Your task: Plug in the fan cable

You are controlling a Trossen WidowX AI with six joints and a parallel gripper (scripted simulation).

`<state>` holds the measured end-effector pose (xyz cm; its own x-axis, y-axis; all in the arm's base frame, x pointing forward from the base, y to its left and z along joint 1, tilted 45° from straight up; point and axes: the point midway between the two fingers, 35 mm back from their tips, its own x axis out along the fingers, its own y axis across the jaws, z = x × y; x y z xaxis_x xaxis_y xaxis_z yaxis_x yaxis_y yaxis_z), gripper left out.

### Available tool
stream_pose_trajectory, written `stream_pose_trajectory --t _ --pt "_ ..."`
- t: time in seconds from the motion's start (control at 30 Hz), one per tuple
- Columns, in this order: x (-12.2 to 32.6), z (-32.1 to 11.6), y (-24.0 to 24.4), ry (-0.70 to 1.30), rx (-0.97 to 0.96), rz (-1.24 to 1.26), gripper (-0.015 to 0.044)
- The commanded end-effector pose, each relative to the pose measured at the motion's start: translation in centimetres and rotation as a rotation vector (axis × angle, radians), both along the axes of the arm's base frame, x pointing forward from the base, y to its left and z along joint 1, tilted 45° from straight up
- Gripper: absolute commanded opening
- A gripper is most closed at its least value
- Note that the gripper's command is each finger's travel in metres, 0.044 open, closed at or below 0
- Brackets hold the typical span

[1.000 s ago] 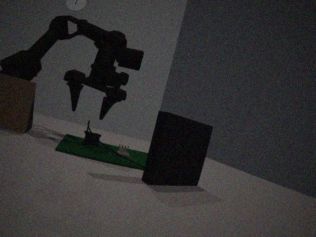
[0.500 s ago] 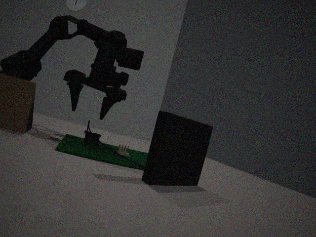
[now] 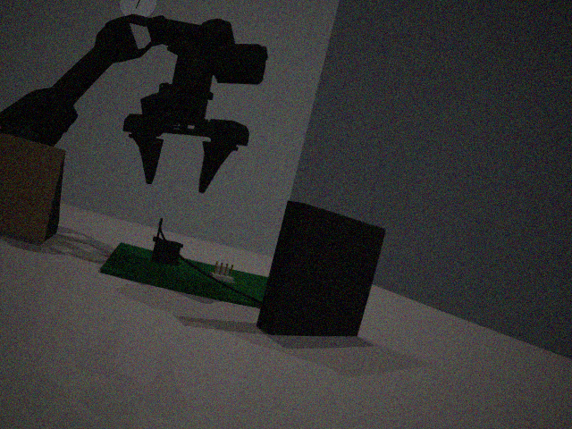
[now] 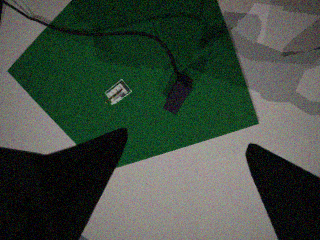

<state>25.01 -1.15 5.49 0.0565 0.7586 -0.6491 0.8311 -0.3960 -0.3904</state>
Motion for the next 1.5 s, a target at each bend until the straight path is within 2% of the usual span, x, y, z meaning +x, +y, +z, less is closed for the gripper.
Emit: stream_pose_trajectory --t 0.0,0.33,0.57,1.47 --pt "0.3 0.0 -1.8 0.229 0.084 -0.276 0.044" --pt "0.4 -0.2 -1.7 0.229 0.084 -0.276 0.044" --pt "0.0 -4.2 2.3 0.228 0.085 -0.275 0.044" --pt "-0.3 -6.9 4.9 0.228 0.087 -0.275 0.044"
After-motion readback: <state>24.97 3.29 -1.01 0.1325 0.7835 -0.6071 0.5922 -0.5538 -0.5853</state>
